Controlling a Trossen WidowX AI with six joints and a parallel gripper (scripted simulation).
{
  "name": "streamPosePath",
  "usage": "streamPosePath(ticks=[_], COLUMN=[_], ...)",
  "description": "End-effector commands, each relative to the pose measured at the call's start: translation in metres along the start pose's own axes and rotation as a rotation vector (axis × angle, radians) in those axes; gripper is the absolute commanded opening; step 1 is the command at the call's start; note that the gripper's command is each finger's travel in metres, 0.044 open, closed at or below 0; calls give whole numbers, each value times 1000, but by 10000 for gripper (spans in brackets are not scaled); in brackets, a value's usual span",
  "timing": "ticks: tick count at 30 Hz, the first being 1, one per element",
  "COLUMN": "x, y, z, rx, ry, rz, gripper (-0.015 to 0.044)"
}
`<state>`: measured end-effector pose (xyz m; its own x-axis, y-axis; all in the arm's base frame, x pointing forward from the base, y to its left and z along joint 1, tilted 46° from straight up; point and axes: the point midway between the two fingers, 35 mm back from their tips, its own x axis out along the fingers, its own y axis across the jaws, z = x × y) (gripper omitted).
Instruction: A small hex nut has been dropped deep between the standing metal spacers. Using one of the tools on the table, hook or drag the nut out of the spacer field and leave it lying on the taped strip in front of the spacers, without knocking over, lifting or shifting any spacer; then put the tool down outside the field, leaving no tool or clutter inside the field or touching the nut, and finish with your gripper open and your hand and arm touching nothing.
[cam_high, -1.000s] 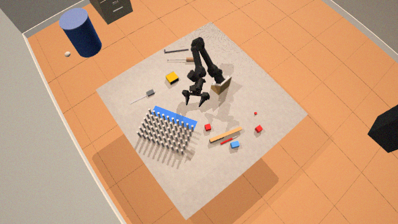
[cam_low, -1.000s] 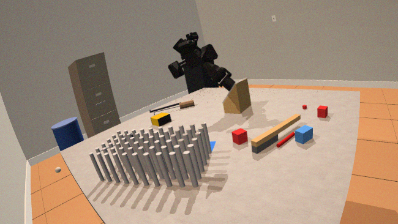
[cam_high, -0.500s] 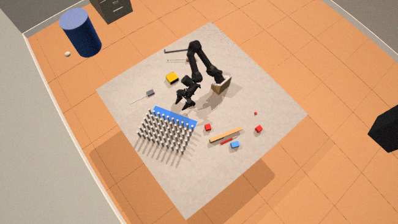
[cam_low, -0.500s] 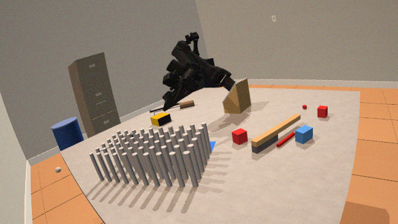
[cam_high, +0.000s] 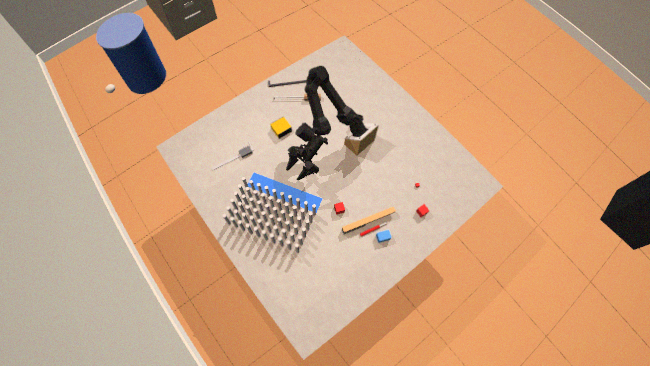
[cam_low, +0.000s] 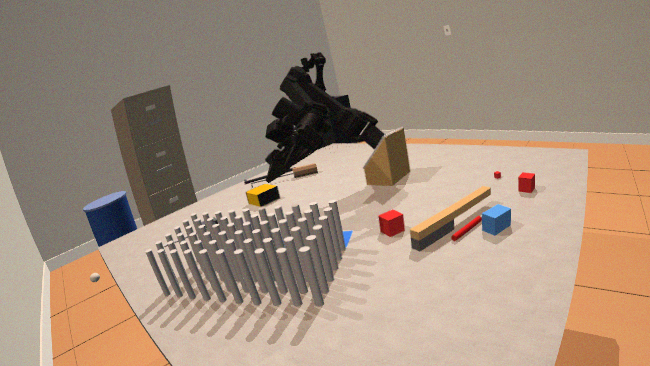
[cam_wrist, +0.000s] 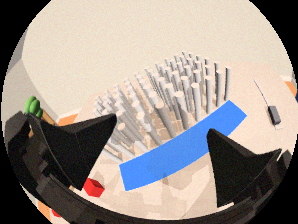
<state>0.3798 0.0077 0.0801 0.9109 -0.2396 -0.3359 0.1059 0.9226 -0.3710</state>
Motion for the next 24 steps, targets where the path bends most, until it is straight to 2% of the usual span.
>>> streamPosePath(ticks=[1,15,24], x=[0,2,5], y=[-1,-9,-119], z=[0,4,47], rx=[4,33,345], ry=[1,-3,-64], rz=[-5,-12,-106], gripper=[440,440,440])
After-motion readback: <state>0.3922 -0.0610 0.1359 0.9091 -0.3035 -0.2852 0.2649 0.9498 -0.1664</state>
